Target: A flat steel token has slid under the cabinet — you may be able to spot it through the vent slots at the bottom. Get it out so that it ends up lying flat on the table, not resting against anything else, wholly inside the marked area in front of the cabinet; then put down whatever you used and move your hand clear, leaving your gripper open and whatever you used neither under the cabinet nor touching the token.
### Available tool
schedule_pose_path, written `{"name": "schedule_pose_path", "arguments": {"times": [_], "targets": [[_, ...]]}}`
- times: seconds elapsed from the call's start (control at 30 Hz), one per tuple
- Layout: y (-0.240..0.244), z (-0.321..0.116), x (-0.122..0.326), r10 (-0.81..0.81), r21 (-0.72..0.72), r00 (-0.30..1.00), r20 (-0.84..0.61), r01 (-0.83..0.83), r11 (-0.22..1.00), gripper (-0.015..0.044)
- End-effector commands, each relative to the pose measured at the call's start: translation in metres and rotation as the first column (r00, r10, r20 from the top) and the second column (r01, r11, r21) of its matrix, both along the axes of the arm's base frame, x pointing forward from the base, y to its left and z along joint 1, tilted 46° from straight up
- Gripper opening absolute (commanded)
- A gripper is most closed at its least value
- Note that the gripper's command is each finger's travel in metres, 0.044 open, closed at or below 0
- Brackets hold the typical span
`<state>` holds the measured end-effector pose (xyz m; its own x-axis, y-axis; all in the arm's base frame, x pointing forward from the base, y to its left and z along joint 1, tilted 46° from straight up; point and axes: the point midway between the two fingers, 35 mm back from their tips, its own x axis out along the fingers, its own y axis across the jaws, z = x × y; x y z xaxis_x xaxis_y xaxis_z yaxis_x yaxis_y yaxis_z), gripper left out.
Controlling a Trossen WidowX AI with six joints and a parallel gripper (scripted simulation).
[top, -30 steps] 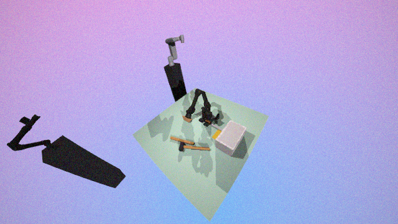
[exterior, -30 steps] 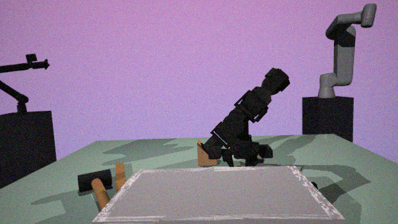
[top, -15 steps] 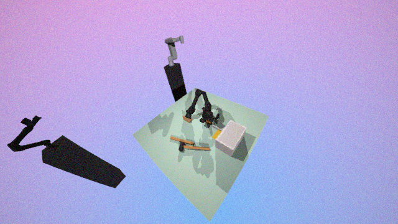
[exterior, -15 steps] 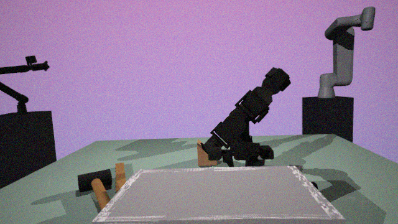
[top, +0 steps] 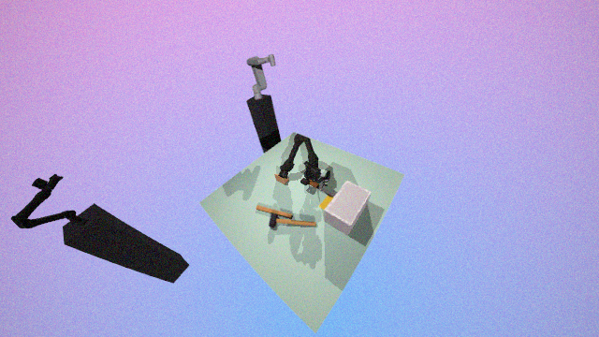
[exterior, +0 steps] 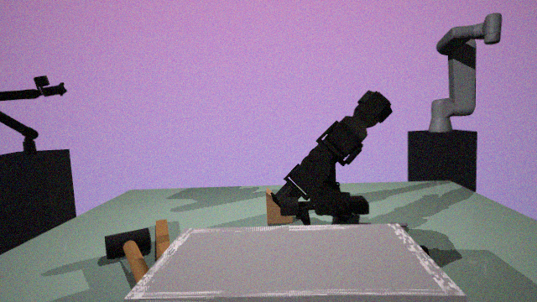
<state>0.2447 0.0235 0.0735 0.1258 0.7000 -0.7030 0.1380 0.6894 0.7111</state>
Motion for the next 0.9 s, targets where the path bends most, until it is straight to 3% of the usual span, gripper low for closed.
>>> {"name": "schedule_pose_path", "arguments": {"times": [0.0, 0.87], "targets": [[0.0012, -0.0004, 0.0001, 0.003, 0.004, 1.000, 0.001, -0.003, 1.000, 0.0270], [0.0057, -0.0041, 0.0006, 0.007, 0.004, 1.000, 0.006, -0.007, 1.000, 0.0270]]}}
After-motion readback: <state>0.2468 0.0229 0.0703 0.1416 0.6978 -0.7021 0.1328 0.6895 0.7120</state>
